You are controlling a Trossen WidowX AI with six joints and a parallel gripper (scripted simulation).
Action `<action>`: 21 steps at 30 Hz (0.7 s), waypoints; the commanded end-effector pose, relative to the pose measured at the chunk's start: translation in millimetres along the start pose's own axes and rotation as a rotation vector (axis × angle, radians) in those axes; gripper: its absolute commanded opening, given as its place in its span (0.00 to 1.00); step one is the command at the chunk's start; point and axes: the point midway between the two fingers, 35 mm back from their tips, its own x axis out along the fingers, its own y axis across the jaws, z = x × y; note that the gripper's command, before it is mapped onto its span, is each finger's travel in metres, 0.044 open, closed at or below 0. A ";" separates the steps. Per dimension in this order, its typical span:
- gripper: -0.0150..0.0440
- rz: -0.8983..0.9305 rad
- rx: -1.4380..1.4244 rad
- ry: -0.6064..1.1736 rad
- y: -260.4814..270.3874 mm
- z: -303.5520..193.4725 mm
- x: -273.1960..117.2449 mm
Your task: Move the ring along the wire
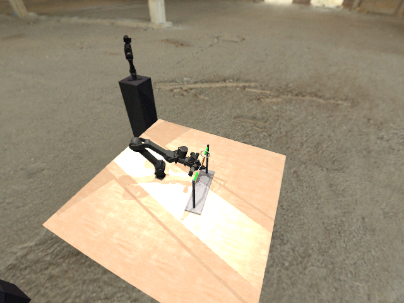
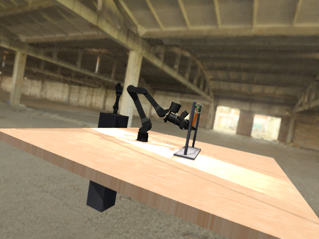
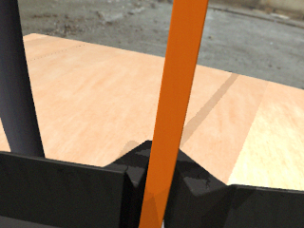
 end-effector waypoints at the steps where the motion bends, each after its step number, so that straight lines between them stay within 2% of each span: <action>1: 0.00 -0.001 0.005 -0.005 4.1 1.7 0.9; 21: 0.00 0.007 0.006 -0.007 14.2 -9.0 5.0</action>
